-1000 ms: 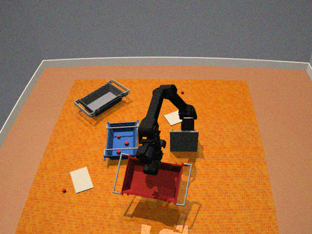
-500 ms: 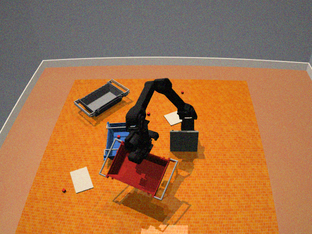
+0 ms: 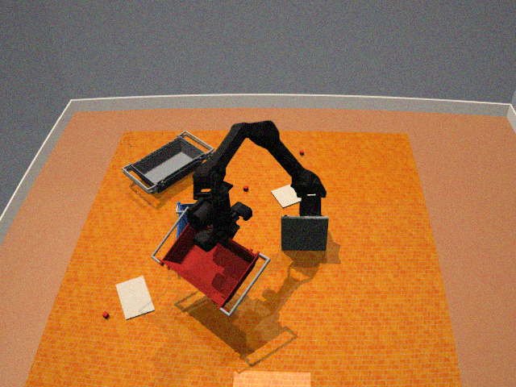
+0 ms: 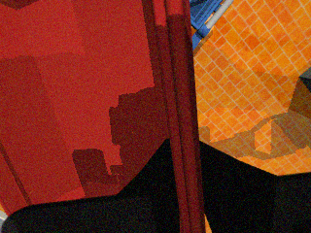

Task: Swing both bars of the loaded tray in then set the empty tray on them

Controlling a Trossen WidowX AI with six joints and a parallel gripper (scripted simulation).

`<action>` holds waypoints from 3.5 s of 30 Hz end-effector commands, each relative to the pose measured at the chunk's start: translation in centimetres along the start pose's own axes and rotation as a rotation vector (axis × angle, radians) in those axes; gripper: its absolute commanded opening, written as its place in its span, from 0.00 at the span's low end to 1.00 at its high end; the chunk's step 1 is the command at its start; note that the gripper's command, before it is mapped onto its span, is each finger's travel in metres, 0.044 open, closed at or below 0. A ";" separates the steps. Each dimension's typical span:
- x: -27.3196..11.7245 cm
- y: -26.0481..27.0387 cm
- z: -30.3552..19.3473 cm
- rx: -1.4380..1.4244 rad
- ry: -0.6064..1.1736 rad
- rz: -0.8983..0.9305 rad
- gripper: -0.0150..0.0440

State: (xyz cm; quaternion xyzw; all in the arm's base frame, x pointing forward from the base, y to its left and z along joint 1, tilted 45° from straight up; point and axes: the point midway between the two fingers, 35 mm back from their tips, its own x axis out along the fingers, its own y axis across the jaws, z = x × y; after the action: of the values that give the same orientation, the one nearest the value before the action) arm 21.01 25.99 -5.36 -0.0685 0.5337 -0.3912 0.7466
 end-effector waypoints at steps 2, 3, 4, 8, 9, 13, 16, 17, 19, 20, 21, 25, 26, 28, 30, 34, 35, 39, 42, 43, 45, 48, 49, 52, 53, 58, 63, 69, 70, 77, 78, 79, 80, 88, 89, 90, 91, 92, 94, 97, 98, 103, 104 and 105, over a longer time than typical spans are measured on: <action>-1.0 -0.6 2.6 0.101 -0.006 0.031 0.25; -1.0 -0.8 3.1 0.118 -0.006 0.031 0.25; -1.0 -1.0 3.5 0.135 -0.006 0.031 0.25; -1.0 -1.7 5.3 0.203 -0.008 0.031 0.25; -1.0 -1.9 5.7 0.220 -0.008 0.031 0.25; -0.9 -2.7 7.4 0.288 -0.010 0.029 0.25; -0.8 -3.3 8.7 0.339 -0.013 0.028 0.25; -0.8 -3.6 9.1 0.356 -0.013 0.027 0.25; -0.7 -4.0 9.9 0.391 -0.015 0.026 0.25; -0.7 -4.3 10.3 0.408 -0.016 0.025 0.25; -0.6 -4.5 10.7 0.425 -0.017 0.025 0.25; -0.4 -5.6 12.3 0.494 -0.021 0.021 0.25; -0.4 -5.9 12.7 0.511 -0.023 0.020 0.25; -0.3 -6.4 13.5 0.546 -0.025 0.018 0.25; -0.2 -7.0 14.2 0.580 -0.028 0.016 0.25; 0.1 -8.2 15.6 0.649 -0.034 0.011 0.25; 0.2 -8.5 16.0 0.666 -0.036 0.009 0.25; 0.4 -9.8 17.3 0.736 -0.043 0.003 0.25; 0.6 -10.8 18.2 0.785 -0.049 -0.001 0.25; 0.7 -10.9 18.4 0.793 -0.050 -0.002 0.25; 0.7 -11.0 18.4 0.796 -0.051 -0.002 0.25; 0.7 -11.0 18.4 0.796 -0.051 -0.002 0.25; 0.7 -11.0 18.4 0.796 -0.051 -0.002 0.25; 0.7 -11.0 18.4 0.796 -0.051 -0.002 0.25; 0.7 -11.0 18.4 0.796 -0.051 -0.002 0.25; 0.7 -11.0 18.4 0.796 -0.051 -0.002 0.25; 0.7 -11.0 18.4 0.796 -0.051 -0.002 0.25; 0.7 -11.0 18.4 0.796 -0.051 -0.002 0.25; 0.7 -11.0 18.4 0.796 -0.051 -0.002 0.25; 0.7 -11.0 18.4 0.796 -0.051 -0.002 0.25; 0.7 -11.0 18.4 0.796 -0.051 -0.002 0.25; 0.7 -11.0 18.4 0.796 -0.051 -0.002 0.25; 0.7 -11.0 18.4 0.796 -0.051 -0.002 0.25; 0.7 -11.0 18.4 0.796 -0.051 -0.002 0.25; 0.7 -11.0 18.4 0.796 -0.051 -0.002 0.25; 0.7 -11.0 18.4 0.796 -0.051 -0.002 0.25; 0.7 -11.0 18.4 0.796 -0.051 -0.002 0.25; 0.7 -11.0 18.4 0.796 -0.051 -0.002 0.25; 0.9 -11.0 18.5 0.796 -0.051 -0.002 0.25; 1.3 -11.0 18.5 0.796 -0.051 -0.002 0.25; 1.5 -11.0 18.5 0.796 -0.050 -0.002 0.25; 2.3 -11.0 18.5 0.796 -0.050 -0.002 0.25; 2.5 -11.0 18.5 0.796 -0.051 -0.002 0.25; 2.7 -11.0 18.5 0.796 -0.051 -0.002 0.25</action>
State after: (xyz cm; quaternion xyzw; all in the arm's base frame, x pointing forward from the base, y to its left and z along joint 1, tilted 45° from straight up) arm 31.31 10.76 6.14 0.2130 0.3243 -0.5758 0.7196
